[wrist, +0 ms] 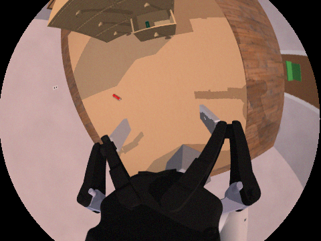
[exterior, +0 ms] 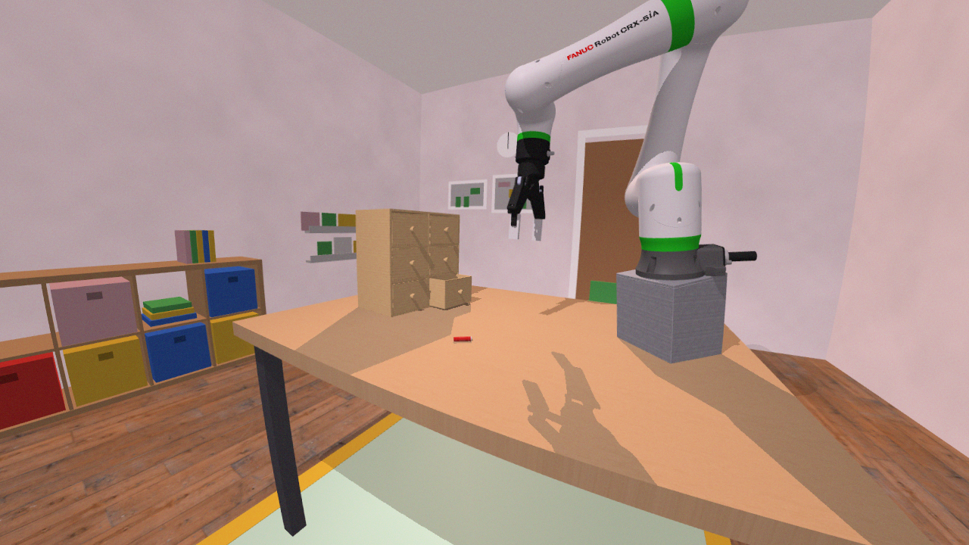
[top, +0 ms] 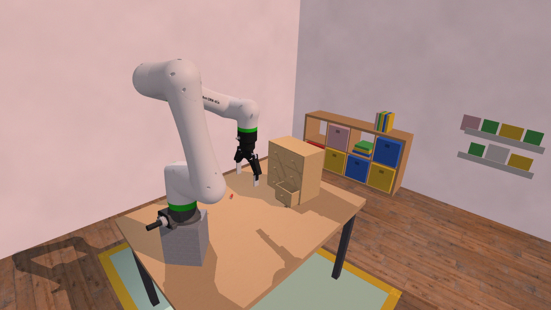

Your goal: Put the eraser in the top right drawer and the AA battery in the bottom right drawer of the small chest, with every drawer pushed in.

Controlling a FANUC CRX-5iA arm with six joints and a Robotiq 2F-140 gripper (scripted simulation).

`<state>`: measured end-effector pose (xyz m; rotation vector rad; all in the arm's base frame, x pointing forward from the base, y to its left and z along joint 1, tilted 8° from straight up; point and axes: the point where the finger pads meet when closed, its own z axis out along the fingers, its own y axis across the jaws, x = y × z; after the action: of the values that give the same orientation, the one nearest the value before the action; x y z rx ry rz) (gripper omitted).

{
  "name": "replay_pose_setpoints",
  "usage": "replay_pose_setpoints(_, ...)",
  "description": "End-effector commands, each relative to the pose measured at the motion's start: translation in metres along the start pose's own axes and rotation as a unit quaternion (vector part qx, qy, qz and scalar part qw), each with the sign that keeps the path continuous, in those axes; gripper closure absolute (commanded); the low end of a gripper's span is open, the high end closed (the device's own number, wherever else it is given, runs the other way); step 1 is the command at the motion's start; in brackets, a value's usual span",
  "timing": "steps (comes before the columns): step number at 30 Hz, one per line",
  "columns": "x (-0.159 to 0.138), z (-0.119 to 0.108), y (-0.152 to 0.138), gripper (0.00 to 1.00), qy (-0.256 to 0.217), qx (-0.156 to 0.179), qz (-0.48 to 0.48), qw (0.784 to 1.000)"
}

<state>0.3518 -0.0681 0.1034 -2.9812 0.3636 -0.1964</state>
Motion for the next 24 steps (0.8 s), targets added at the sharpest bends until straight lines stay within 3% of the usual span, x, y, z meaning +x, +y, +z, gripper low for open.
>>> replay_pose_setpoints(1, 0.015, 0.026, -0.034, 0.0, 0.04, 0.056, -0.03, 0.997)
replay_pose_setpoints(4, 0.033, 0.047, -0.064, 0.0, 0.091, 0.103, -0.051, 0.989)
replay_pose_setpoints(7, 0.044, 0.056, -0.077, 0.0, 0.124, 0.123, -0.059, 0.983)
replay_pose_setpoints(8, 0.056, 0.063, -0.088, 0.0, 0.16, 0.139, -0.063, 0.975)
replay_pose_setpoints(11, 0.068, 0.069, -0.093, 0.0, 0.199, 0.147, -0.064, 0.967)
replay_pose_setpoints(12, 0.08, 0.074, -0.094, 0.0, 0.239, 0.148, -0.062, 0.958)
replay_pose_setpoints(14, 0.08, 0.074, -0.094, 0.0, 0.239, 0.148, -0.062, 0.958)
replay_pose_setpoints(17, 0.103, 0.083, -0.066, 0.0, 0.338, 0.106, -0.04, 0.934)
replay_pose_setpoints(21, 0.106, 0.087, -0.034, 0.0, 0.381, 0.058, -0.022, 0.923)
replay_pose_setpoints(23, 0.102, 0.09, -0.006, 0.0, 0.399, 0.017, -0.009, 0.917)
replay_pose_setpoints(24, 0.102, 0.09, -0.006, 0.0, 0.402, 0.014, -0.008, 0.915)
